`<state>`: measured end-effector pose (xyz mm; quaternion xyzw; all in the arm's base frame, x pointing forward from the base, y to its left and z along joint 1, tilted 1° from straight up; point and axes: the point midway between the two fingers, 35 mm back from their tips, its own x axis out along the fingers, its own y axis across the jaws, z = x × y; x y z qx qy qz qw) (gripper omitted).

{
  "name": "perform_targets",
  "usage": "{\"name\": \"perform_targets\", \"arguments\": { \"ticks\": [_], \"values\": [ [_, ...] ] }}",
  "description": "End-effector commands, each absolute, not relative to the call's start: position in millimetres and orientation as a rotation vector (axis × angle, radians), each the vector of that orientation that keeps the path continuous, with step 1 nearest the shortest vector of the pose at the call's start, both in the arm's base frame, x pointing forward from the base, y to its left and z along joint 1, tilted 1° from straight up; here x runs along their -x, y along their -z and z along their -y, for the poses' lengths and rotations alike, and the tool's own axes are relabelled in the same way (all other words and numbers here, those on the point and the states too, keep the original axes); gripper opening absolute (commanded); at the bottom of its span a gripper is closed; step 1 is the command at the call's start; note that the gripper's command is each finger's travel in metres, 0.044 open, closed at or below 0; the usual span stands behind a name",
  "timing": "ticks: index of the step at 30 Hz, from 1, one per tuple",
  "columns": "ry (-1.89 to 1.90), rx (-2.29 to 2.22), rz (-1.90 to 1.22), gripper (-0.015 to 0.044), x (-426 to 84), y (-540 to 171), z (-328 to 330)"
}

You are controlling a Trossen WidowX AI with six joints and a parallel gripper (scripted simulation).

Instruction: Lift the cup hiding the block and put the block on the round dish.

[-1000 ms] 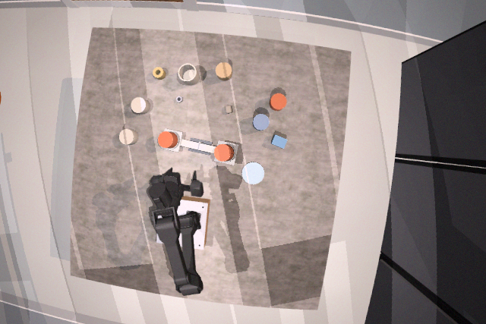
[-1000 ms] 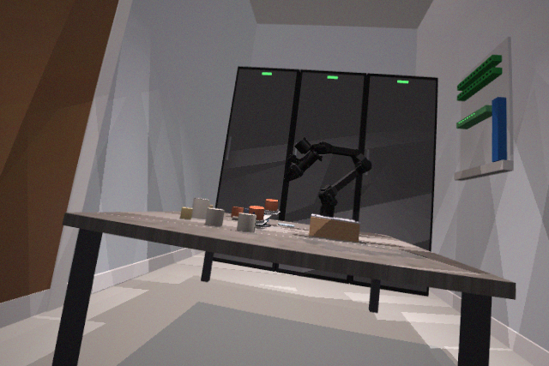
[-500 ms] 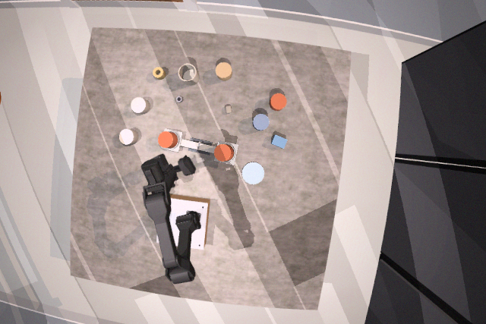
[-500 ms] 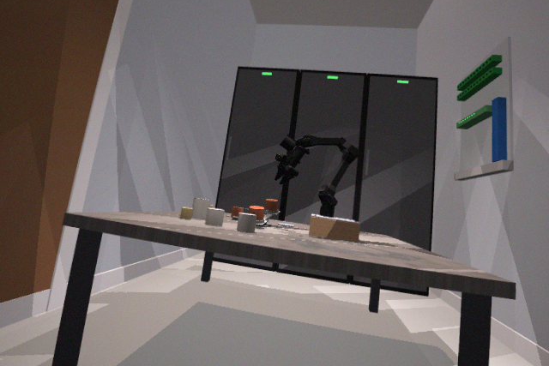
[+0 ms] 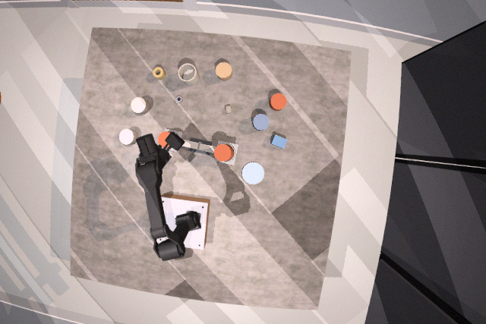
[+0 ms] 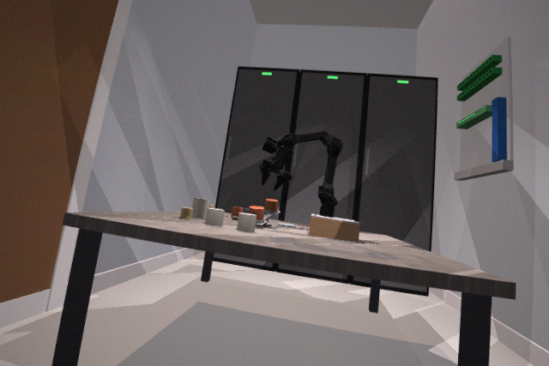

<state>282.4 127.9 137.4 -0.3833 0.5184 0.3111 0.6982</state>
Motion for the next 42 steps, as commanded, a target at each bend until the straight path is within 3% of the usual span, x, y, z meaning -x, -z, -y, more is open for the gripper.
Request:
{"name": "perform_targets", "arguments": {
  "ticks": [1, 15, 42],
  "values": [
    [-0.817, 0.946, -1.173, 0.0440, -293, -124, -142],
    [-1.198, 1.179, -1.199, 0.0440, -319, -72, -175],
    [-1.202, 1.181, -1.199, 0.0440, -320, -36, -177]
  ]
}}
